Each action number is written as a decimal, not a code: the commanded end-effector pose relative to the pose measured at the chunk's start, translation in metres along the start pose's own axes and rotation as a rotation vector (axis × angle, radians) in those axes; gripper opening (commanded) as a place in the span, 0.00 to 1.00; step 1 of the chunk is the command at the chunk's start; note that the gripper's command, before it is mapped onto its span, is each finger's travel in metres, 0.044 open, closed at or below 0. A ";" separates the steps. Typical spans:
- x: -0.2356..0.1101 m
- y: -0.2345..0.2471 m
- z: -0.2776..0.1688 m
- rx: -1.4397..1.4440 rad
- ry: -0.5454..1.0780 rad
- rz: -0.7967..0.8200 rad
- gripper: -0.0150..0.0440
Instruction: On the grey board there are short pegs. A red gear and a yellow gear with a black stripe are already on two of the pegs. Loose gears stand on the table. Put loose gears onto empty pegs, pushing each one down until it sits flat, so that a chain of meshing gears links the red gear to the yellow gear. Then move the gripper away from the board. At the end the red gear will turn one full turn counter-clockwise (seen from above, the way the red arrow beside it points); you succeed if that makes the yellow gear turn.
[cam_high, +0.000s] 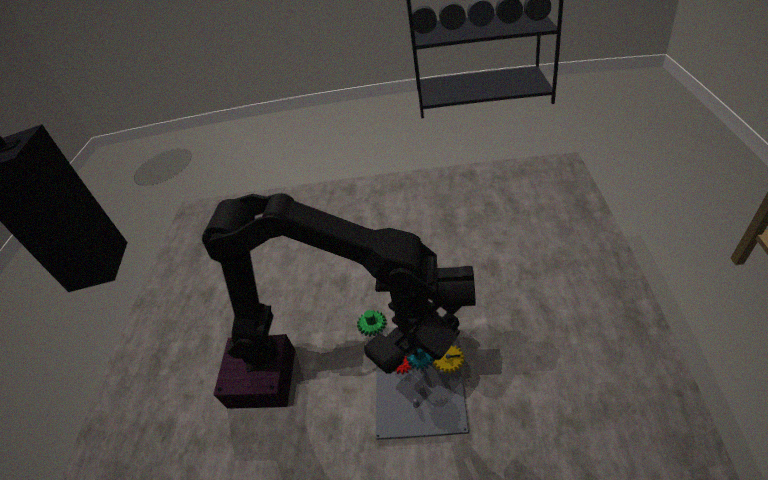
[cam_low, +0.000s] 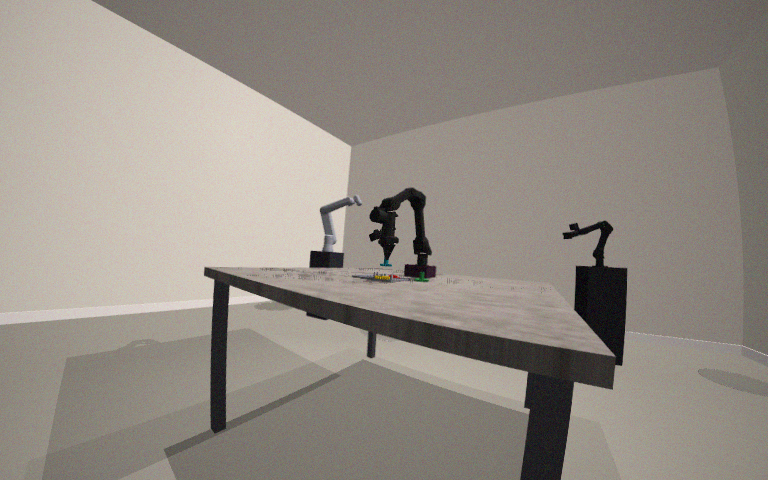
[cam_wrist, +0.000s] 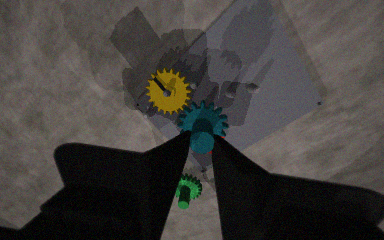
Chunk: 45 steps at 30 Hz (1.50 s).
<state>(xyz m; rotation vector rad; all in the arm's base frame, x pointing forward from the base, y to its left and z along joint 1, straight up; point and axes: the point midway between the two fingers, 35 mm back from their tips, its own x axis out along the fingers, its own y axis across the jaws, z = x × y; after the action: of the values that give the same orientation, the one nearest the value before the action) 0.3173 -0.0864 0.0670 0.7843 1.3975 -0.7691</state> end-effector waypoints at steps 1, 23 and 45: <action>-0.001 0.000 0.000 -0.004 0.002 0.003 0.25; 0.026 0.000 0.000 -0.137 0.001 0.003 0.25; 0.045 0.000 0.000 0.149 0.002 0.003 0.25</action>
<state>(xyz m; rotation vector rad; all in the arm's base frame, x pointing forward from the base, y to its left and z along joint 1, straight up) 0.3185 -0.0868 0.0234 0.9067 1.3466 -0.8868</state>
